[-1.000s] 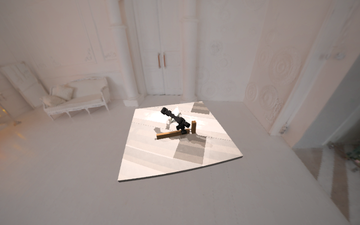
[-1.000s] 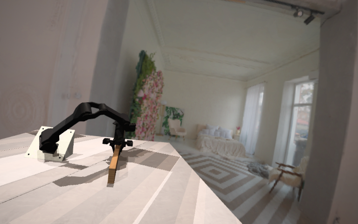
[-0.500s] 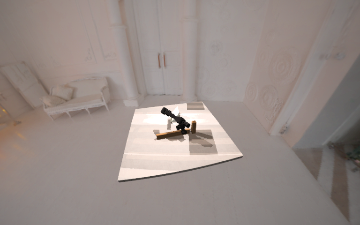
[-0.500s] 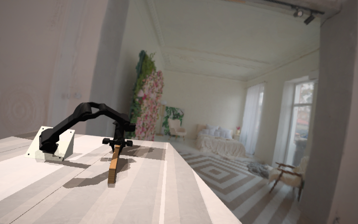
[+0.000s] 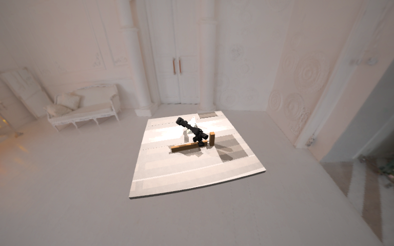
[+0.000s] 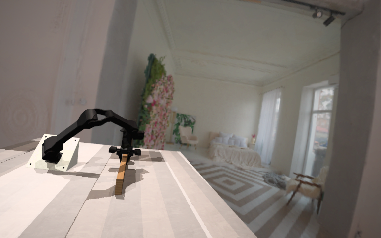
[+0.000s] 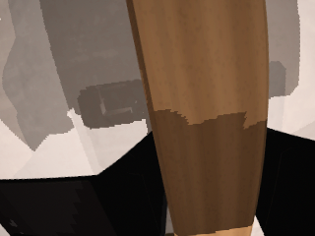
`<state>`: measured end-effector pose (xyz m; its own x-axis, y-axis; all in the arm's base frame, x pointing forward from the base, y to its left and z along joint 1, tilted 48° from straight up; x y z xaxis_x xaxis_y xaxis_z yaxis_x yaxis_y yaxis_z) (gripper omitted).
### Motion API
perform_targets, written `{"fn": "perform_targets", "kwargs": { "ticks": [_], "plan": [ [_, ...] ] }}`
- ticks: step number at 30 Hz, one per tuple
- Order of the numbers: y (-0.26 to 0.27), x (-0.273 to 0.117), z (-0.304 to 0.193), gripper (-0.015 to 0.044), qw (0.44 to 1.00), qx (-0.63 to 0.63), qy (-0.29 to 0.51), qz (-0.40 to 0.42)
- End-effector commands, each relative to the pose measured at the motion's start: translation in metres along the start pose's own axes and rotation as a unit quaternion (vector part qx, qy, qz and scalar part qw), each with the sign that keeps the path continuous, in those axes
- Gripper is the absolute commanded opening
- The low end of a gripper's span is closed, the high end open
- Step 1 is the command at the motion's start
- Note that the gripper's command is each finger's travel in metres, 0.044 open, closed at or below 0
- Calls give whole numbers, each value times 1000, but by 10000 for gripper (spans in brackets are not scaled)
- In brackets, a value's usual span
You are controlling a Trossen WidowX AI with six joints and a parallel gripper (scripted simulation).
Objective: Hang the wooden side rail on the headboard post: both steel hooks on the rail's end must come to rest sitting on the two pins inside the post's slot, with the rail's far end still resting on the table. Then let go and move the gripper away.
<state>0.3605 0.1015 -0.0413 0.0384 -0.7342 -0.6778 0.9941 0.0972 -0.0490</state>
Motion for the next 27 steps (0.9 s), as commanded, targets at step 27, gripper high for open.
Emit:
{"fn": "perform_targets", "kwargs": {
  "ticks": [27],
  "plan": [
    [2,-13,-2,0,1000,2,0,10]
  ]
}}
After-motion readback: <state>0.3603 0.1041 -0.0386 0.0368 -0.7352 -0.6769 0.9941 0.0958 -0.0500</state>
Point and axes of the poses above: the point midway between the two fingers, 35 mm back from their tips, its own x axis out along the fingers, its own y axis across the jaws, z = x × y, the point moved 2 cm from there along -x, back along the fingers, and after that the axes turned 1 degree about x, right-handed, at the moved point
